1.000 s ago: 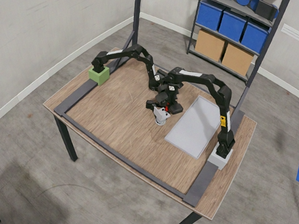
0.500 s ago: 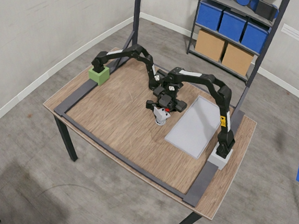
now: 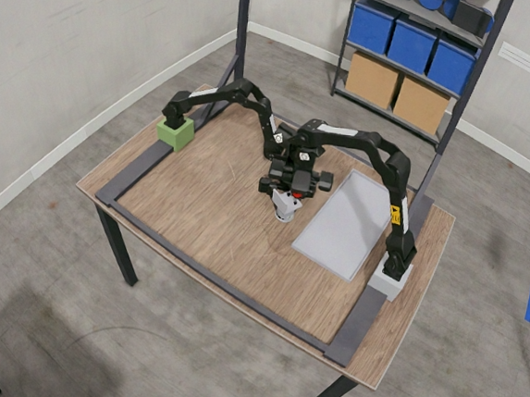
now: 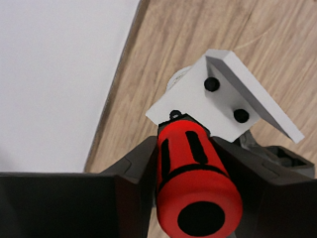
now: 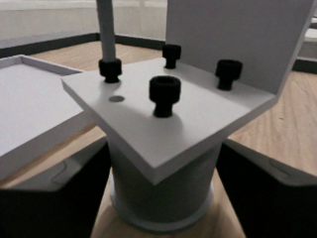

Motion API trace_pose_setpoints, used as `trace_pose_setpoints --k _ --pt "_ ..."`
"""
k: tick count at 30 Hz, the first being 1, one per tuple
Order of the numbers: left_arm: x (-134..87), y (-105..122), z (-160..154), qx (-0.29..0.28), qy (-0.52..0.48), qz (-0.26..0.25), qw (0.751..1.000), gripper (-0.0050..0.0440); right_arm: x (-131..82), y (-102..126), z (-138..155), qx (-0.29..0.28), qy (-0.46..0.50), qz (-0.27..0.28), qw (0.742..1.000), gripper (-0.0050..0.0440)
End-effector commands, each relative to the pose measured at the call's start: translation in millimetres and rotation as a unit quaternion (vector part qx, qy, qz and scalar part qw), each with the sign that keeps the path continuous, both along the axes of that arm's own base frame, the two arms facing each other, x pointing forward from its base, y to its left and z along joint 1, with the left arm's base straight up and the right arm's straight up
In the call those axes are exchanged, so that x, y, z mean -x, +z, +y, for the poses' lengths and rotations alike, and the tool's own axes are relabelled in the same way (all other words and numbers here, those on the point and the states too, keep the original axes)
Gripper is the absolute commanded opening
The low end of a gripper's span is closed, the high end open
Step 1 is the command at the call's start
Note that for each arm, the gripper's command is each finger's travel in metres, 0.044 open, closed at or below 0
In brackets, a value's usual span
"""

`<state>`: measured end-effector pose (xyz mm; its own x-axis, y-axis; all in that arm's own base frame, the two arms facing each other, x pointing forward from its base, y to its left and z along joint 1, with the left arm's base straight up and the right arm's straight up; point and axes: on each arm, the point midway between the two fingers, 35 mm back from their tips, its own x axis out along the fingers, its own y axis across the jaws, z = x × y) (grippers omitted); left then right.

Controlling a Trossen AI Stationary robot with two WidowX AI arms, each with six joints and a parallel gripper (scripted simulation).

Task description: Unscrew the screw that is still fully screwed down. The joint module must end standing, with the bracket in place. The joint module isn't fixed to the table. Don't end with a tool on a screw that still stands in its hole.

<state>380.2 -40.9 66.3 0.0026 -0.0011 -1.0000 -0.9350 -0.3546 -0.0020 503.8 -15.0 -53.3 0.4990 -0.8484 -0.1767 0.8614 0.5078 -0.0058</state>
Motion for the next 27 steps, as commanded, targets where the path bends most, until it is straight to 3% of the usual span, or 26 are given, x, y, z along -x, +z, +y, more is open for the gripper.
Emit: trace_pose_setpoints --k 1,27 --pt "-1.1 7.9 -1.3 0.003 0.026 -0.009 1.000 0.0130 -6.6 14.1 -1.0 -0.004 -0.003 -0.018 1.000 0.0245" --pt "-2.4 9.4 -1.3 0.003 0.062 -0.013 0.998 0.0130 -6.6 14.1 -1.0 -0.004 -0.003 -0.018 1.000 0.0245"
